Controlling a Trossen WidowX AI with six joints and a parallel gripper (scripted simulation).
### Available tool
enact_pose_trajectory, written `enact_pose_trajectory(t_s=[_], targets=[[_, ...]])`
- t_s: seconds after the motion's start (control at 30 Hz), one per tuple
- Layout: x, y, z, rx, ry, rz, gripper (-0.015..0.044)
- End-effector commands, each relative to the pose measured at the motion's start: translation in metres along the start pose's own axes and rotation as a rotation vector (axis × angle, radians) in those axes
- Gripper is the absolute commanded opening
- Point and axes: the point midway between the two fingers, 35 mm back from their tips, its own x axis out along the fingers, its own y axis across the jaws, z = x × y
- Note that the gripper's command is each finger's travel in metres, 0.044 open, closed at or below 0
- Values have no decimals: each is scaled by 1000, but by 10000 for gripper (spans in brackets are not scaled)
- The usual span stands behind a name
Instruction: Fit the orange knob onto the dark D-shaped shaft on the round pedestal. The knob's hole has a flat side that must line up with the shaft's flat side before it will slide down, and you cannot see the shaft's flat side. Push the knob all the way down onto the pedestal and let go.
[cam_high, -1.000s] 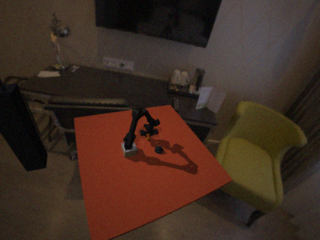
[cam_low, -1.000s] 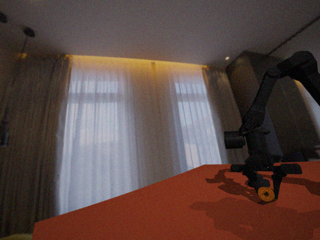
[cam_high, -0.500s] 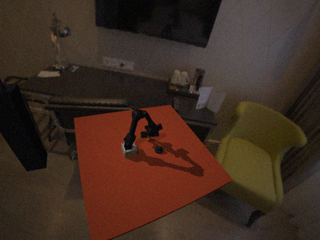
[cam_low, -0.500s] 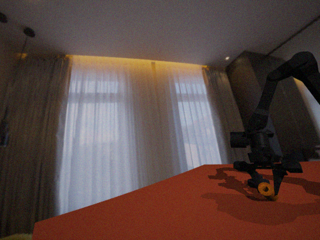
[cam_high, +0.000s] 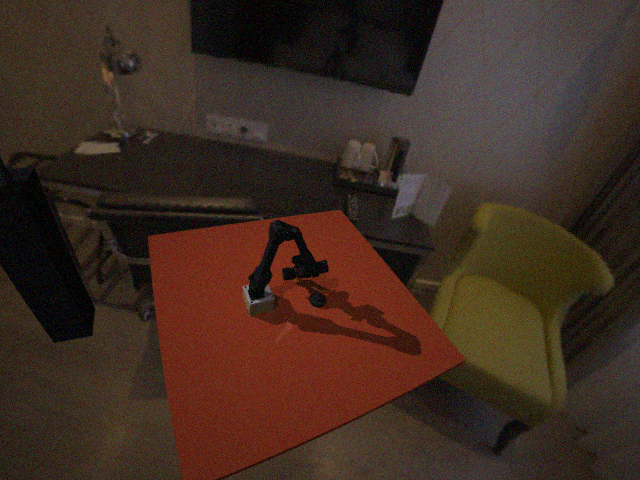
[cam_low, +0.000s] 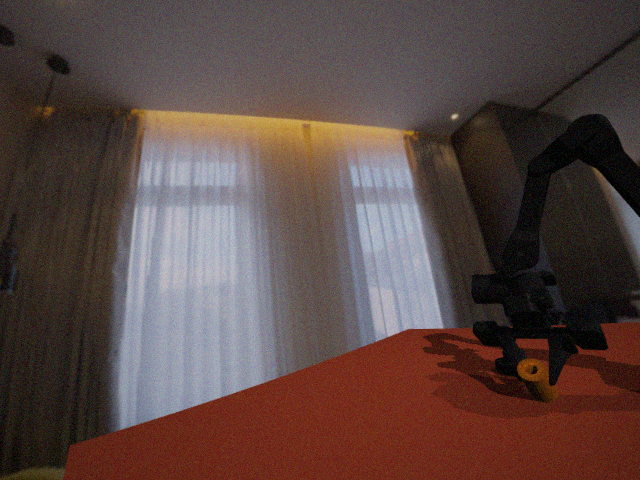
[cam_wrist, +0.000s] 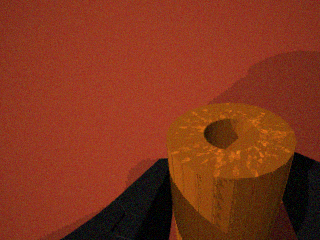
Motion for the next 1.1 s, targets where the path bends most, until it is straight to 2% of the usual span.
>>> enact_pose_trajectory(t_s=[0.0,0.5,0.63,0.73,1.07], targets=[[-2,1,-4,-2,-61,-1,179],[-9,1,-20,-2,-318,-1,179],[-10,1,-19,-2,-278,-1,179],[-9,1,-18,-2,-298,-3,258],[-9,1,-18,-2,-298,-3,260]])
